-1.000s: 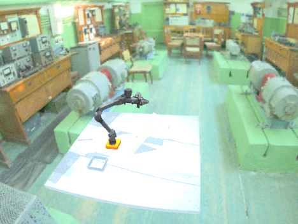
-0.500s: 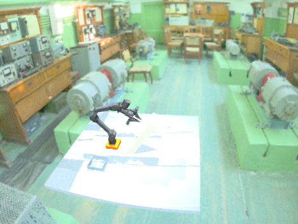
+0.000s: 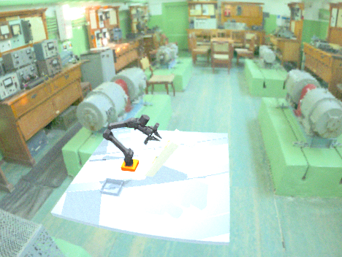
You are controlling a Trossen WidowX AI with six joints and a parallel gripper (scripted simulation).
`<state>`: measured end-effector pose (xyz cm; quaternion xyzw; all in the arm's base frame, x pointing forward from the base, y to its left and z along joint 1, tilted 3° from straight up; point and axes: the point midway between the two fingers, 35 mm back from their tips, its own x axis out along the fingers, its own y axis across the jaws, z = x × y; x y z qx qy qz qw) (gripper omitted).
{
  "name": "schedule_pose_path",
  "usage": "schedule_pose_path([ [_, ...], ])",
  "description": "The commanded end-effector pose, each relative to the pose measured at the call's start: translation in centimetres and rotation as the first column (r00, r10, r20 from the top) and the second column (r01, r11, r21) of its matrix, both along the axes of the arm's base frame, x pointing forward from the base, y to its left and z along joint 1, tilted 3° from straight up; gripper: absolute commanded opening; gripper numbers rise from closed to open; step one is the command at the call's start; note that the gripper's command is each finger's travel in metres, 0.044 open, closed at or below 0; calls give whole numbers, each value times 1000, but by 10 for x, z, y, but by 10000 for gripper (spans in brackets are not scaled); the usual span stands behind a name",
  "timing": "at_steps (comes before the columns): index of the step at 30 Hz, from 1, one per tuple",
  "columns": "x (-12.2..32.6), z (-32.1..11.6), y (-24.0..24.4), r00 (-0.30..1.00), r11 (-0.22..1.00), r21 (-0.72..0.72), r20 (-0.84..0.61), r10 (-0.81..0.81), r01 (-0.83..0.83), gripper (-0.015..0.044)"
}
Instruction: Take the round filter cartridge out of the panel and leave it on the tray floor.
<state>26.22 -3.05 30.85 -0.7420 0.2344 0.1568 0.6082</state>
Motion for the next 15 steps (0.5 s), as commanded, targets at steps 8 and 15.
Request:
schedule_pose_path([
  [8,16,-10,-2,1000,1000,-4,-5,7,-7,104],
  [15,25,-16,-4,1000,1000,-4,-4,7,-7,104],
])
